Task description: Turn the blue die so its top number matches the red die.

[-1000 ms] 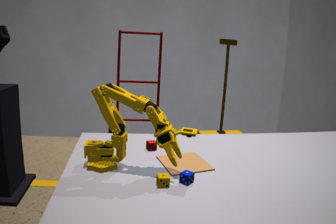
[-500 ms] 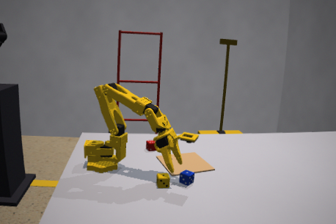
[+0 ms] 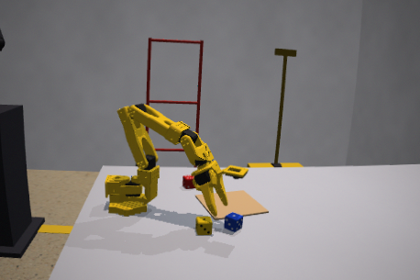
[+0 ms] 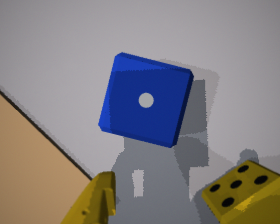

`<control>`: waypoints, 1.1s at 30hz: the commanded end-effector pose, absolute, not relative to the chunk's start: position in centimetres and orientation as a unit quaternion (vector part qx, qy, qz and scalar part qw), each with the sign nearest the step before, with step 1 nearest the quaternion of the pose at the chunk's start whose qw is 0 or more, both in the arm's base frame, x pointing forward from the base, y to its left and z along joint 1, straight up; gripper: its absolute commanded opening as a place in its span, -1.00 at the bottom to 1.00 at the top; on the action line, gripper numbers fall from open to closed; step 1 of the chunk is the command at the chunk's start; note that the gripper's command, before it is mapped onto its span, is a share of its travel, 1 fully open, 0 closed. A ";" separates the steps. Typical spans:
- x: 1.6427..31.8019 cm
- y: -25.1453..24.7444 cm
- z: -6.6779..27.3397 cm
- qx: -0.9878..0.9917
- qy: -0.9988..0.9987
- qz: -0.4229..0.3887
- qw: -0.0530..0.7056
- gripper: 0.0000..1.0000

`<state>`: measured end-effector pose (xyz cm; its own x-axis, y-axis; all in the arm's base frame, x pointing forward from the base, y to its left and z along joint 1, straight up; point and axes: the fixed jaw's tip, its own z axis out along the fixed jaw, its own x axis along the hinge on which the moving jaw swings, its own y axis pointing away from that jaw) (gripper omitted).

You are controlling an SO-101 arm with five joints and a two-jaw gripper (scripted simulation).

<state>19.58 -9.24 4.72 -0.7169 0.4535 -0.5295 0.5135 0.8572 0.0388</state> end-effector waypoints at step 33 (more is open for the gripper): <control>21.0 -10.4 7.1 0.266 0.904 -0.069 0.328 -0.30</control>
